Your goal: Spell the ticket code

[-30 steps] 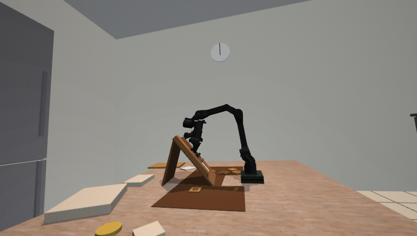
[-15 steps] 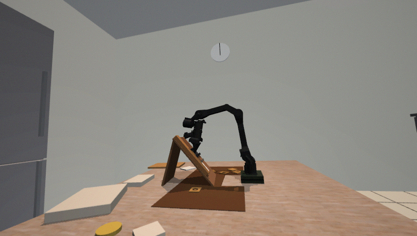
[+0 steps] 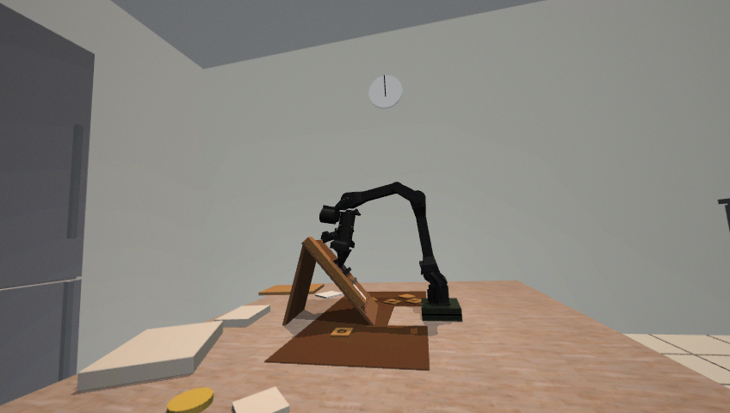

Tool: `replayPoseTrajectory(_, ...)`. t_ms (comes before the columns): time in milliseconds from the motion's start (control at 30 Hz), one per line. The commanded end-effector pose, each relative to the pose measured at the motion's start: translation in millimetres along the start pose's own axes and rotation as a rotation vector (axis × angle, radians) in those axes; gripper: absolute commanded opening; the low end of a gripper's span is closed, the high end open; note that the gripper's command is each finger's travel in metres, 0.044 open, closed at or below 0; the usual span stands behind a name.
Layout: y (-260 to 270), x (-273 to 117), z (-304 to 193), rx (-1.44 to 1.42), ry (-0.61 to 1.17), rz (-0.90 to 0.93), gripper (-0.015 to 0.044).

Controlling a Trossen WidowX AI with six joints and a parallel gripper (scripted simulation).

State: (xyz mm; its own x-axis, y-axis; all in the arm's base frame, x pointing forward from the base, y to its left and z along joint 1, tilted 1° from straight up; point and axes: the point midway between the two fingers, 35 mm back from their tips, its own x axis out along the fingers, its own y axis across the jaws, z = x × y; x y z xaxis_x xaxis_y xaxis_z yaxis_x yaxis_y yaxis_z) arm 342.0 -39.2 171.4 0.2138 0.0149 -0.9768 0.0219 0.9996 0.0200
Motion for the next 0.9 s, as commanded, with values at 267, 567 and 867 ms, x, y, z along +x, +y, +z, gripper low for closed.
replayPoseTrajectory(267,4.1,0.5,-0.1,0.005,-0.001,-0.001,0.0)
replayPoseTrajectory(567,3.6,-1.6,-1.6,0.005,0.0,-0.001,0.0)
replayPoseTrajectory(867,3.3,-10.4,-9.0,0.005,0.0,-0.001,0.0)
